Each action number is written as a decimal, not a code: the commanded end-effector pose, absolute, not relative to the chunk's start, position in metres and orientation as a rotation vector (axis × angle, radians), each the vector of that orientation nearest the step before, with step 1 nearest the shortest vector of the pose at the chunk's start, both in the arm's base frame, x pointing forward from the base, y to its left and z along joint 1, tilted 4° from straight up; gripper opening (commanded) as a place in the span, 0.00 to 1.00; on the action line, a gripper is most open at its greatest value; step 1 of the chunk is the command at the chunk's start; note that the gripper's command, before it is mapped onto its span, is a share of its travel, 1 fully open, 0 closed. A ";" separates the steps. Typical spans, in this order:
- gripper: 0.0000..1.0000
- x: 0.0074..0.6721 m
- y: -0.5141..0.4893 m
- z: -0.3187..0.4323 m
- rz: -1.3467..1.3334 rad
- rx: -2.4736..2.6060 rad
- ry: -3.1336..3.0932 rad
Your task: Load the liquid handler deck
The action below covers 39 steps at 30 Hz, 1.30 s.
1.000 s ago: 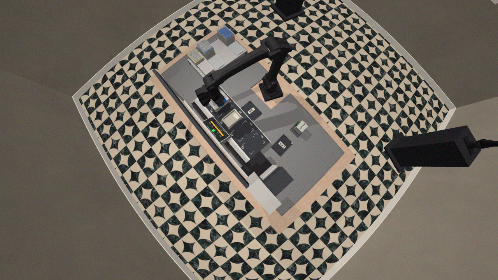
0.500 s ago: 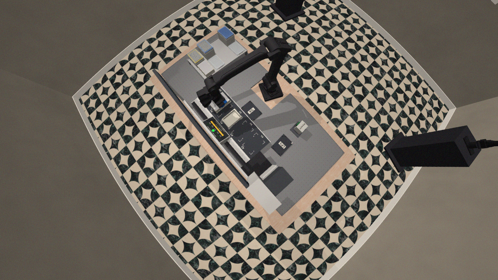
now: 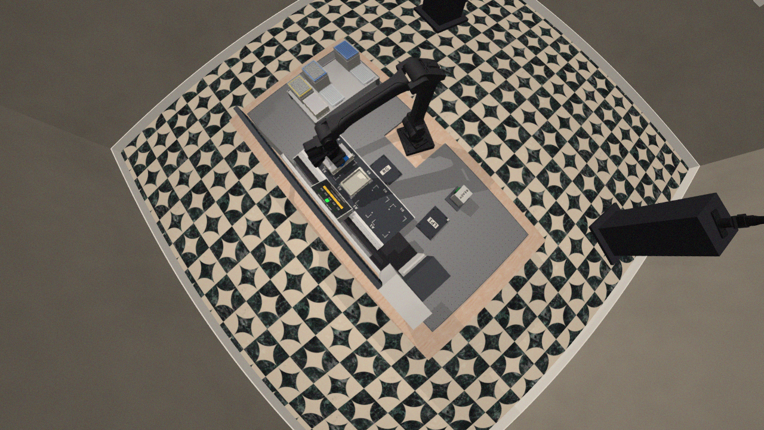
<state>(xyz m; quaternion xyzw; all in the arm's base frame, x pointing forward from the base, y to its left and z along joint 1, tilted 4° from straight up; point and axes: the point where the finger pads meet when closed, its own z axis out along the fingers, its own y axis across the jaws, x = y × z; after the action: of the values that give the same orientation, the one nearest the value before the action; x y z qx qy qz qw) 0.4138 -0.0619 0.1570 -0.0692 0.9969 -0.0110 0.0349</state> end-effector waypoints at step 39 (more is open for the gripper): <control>0.00 0.432 -0.066 0.123 -0.051 -0.213 3.016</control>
<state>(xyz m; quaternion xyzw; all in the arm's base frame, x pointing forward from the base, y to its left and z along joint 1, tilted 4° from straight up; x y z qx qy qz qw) 0.4174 -0.0625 0.1049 -0.0711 0.9969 -0.0108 0.0335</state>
